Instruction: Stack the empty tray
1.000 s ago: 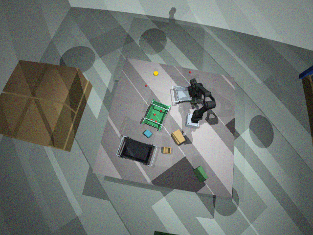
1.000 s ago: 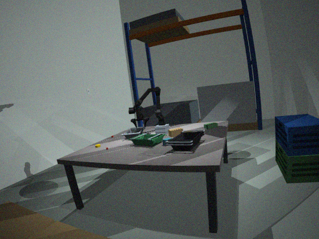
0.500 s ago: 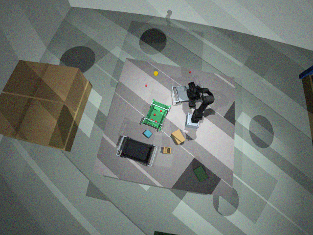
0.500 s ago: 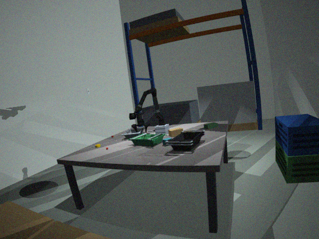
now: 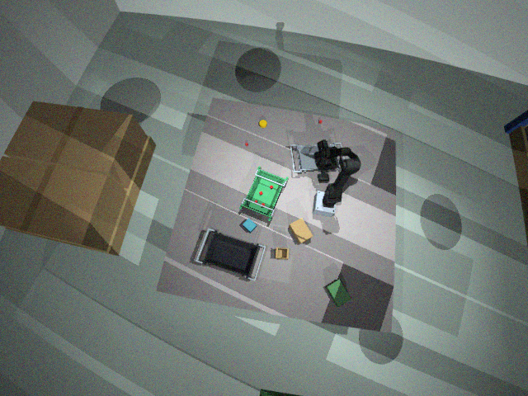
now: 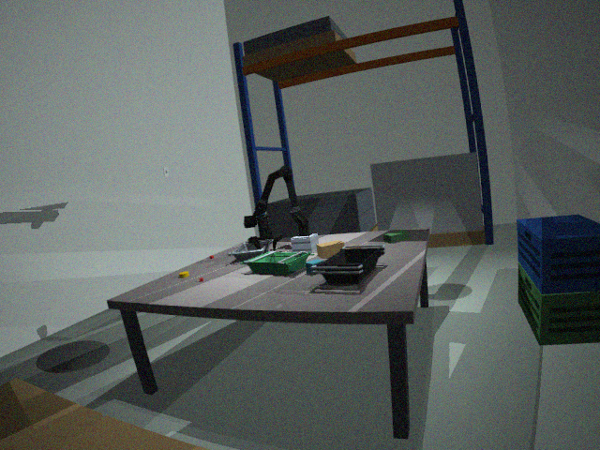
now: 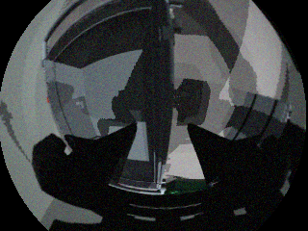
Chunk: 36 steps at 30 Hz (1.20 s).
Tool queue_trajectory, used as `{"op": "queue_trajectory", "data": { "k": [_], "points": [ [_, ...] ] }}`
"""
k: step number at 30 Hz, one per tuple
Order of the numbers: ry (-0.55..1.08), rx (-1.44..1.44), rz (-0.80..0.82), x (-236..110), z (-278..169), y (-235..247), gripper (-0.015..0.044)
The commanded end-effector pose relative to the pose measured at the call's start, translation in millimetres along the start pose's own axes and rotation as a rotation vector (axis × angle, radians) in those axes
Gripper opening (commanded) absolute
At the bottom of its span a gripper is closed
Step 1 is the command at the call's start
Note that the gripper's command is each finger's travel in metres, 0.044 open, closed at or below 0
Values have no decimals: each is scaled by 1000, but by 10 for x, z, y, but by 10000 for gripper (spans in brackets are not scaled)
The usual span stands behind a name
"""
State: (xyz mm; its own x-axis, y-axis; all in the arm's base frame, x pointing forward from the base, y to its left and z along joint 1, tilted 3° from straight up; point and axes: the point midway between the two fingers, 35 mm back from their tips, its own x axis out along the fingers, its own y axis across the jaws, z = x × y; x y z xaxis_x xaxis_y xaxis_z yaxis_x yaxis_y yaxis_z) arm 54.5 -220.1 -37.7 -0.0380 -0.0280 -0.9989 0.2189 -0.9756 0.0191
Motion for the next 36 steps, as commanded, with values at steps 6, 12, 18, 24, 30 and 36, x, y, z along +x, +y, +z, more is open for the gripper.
{"op": "queue_trajectory", "data": {
  "k": [6, 12, 18, 24, 30, 36],
  "points": [
    [-1, 0, 0, 6, 2, 0, 235],
    [-1, 0, 0, 6, 2, 0, 195],
    [-1, 0, 0, 6, 2, 0, 155],
    [-1, 0, 0, 6, 2, 0, 115],
    [-1, 0, 0, 6, 2, 0, 75],
    [-1, 0, 0, 6, 2, 0, 35]
  ]
}}
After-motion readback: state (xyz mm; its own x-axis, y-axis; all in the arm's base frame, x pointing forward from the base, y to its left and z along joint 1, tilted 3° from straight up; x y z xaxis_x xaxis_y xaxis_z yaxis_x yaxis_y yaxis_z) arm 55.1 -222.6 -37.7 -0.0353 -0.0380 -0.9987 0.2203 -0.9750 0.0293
